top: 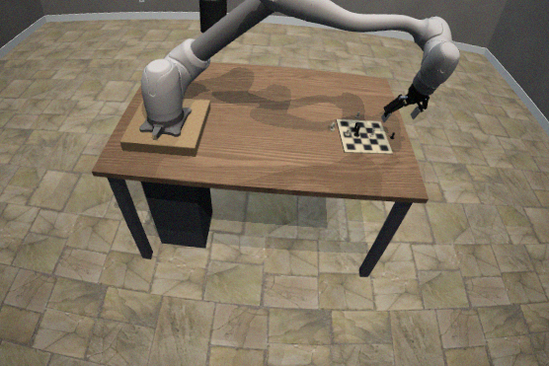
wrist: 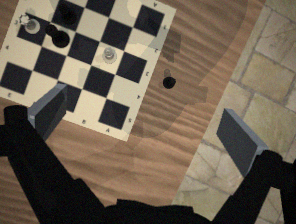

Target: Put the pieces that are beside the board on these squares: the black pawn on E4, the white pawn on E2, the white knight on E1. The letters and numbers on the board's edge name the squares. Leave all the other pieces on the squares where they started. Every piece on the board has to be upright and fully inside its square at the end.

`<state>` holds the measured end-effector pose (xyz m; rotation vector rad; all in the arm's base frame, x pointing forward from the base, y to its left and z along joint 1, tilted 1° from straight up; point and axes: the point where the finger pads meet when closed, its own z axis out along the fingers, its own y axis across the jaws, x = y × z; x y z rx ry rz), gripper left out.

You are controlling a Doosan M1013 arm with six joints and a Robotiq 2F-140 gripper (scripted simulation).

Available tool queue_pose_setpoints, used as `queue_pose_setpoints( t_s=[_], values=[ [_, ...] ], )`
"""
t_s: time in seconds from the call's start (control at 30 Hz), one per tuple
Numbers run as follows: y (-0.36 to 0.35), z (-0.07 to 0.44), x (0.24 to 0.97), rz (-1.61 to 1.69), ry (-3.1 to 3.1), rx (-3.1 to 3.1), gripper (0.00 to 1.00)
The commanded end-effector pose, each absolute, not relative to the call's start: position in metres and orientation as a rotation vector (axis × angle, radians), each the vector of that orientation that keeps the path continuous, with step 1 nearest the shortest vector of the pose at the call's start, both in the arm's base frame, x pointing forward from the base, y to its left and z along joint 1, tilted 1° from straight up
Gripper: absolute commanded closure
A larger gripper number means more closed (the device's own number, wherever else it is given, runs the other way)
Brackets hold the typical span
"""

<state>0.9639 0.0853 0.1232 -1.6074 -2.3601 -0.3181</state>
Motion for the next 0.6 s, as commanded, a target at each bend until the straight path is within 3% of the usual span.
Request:
queue_pose_setpoints(
  t_s=[0.0,0.57],
  values=[
    [0.123,0.118,0.98,-0.128,-2.562,-1.653,0.0],
    [0.146,0.119,0.991,-0.02,-2.683,-1.661,0.0]
  ],
)
